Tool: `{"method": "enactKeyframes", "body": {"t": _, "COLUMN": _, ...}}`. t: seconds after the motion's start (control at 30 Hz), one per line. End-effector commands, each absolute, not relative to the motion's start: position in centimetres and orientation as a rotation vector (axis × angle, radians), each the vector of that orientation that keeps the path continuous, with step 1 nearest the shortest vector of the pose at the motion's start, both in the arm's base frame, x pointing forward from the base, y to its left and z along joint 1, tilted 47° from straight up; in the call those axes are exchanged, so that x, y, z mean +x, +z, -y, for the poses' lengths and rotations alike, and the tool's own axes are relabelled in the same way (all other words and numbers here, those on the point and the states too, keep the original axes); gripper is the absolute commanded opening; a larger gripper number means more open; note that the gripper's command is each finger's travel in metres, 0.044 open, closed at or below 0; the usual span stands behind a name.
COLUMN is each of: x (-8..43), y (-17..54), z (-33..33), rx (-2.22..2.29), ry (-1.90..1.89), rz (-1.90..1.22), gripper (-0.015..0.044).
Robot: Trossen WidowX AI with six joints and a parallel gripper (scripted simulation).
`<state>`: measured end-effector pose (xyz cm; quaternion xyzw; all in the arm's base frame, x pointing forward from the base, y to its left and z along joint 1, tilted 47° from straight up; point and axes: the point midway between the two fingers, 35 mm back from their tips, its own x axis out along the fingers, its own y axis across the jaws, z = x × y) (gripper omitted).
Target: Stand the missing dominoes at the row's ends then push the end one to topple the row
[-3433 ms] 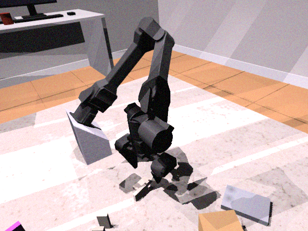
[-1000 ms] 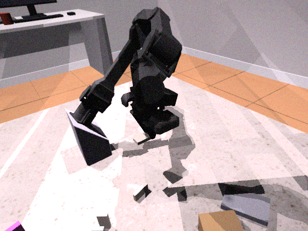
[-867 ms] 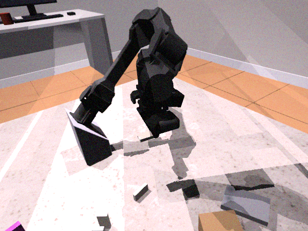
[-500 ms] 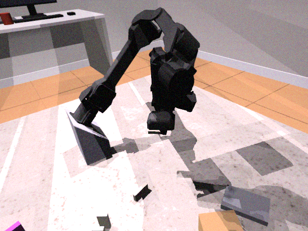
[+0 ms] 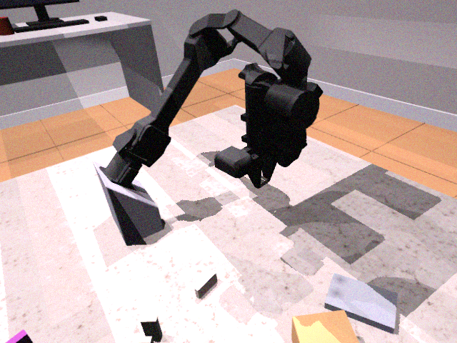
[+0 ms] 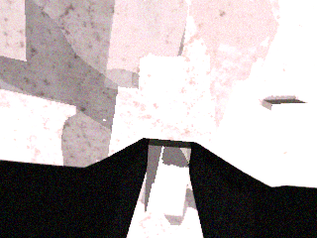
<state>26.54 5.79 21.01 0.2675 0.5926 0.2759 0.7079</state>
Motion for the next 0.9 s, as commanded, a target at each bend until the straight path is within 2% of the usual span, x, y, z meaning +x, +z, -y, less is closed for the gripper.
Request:
{"method": "enactKeyframes", "body": {"t": 0.0, "x": 26.3, "y": 23.9, "z": -7.5, "rx": 0.839, "ry": 0.437, "rz": -1.385, "gripper": 0.0107}}
{"method": "enactKeyframes", "body": {"t": 0.33, "x": 26.3, "y": 23.6, "z": -7.5, "rx": 0.821, "ry": 0.428, "rz": -1.385, "gripper": 0.0107}}
{"method": "enactKeyframes", "body": {"t": 0.87, "x": 27.9, "y": 18.4, "z": -8.6, "rx": 0.467, "ry": 0.214, "rz": -1.254, "gripper": 0.0107}}
